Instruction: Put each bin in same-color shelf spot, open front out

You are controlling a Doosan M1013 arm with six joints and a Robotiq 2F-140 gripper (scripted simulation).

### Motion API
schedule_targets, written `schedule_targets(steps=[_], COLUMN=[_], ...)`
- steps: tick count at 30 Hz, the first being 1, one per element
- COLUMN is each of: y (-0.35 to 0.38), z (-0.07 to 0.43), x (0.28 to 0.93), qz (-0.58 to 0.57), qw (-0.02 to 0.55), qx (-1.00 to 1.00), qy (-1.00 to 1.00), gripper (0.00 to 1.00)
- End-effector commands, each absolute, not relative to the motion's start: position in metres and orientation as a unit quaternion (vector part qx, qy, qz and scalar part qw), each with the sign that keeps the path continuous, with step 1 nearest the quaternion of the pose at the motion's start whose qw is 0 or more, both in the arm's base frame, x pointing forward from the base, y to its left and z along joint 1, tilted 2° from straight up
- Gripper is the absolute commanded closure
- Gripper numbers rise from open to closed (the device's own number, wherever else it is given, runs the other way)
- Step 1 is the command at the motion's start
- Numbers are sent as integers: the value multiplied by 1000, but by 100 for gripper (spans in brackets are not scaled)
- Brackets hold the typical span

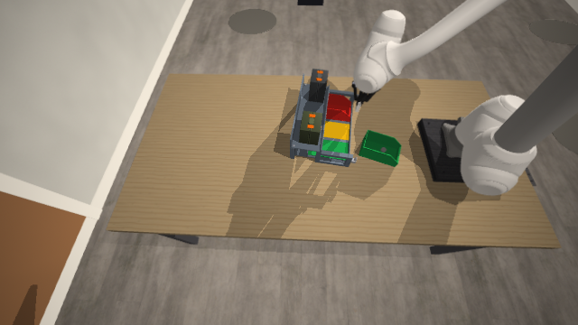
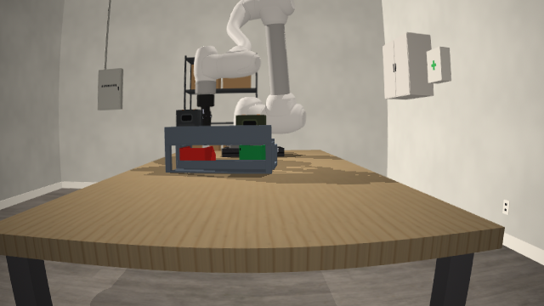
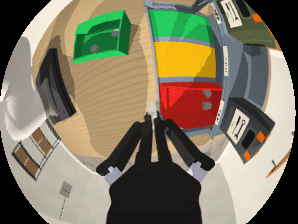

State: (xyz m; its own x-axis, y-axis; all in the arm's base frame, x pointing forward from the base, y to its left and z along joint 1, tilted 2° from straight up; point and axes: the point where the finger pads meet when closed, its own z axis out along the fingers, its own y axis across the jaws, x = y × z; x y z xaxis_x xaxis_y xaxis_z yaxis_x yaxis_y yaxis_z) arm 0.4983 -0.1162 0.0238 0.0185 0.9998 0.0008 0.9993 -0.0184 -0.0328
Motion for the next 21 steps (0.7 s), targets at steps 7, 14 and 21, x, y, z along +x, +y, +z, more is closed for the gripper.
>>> schedule_targets(steps=[7,14,21], y=[-116,-116,-116], z=[32,47,71], x=[499,499,500], qz=[11,11,11], qw=[12,12,12], qx=[-714,-714,-714], qy=[-700,-700,-700], gripper=[90,90,90])
